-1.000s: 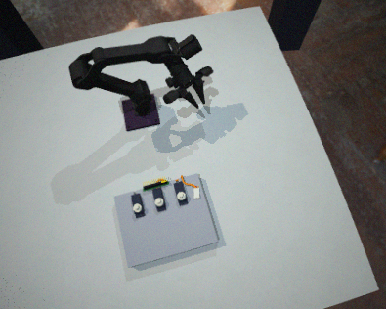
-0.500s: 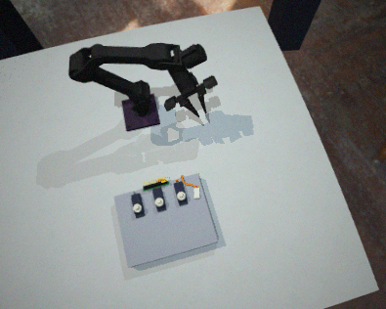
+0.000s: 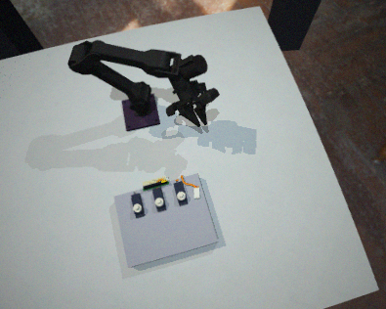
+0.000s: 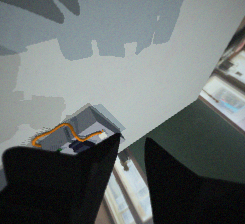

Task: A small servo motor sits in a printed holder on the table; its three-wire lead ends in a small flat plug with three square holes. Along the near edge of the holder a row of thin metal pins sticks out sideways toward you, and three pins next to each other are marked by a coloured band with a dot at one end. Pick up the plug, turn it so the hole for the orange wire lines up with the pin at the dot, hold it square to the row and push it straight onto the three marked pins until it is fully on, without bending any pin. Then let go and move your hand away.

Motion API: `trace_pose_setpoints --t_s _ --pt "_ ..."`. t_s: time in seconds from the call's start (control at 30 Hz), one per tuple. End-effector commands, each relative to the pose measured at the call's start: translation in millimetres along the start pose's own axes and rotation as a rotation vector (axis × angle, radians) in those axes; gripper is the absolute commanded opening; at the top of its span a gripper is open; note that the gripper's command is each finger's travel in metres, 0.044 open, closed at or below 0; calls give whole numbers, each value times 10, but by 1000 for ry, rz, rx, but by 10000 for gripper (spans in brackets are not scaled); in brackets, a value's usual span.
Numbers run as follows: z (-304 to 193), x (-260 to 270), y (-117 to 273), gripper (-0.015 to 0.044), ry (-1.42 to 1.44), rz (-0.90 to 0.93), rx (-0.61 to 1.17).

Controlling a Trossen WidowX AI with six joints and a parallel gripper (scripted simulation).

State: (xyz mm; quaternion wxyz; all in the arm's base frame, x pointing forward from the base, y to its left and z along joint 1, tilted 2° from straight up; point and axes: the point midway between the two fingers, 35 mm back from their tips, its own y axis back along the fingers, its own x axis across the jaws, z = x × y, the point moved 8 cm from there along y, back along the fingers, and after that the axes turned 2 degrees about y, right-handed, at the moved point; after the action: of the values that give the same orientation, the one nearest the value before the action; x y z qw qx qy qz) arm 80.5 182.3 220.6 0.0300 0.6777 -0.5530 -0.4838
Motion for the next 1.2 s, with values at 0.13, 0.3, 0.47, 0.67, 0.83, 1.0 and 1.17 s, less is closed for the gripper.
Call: trace_pose_setpoints --t_s 0.13,0.3,0.47,0.67,0.83,1.0,1.17 --pt "-199 -24 -108 115 -271 -9 26" --pt "-335 -33 -170 115 -442 -24 46" --pt "-484 -35 -222 115 -604 -47 70" --pt "-672 -24 -276 115 -805 -84 100" --pt "-839 -6 -308 115 -971 -125 125" --pt "-1015 26 -327 115 -1130 -173 154" --pt "-1197 65 -334 115 -1290 -233 179"
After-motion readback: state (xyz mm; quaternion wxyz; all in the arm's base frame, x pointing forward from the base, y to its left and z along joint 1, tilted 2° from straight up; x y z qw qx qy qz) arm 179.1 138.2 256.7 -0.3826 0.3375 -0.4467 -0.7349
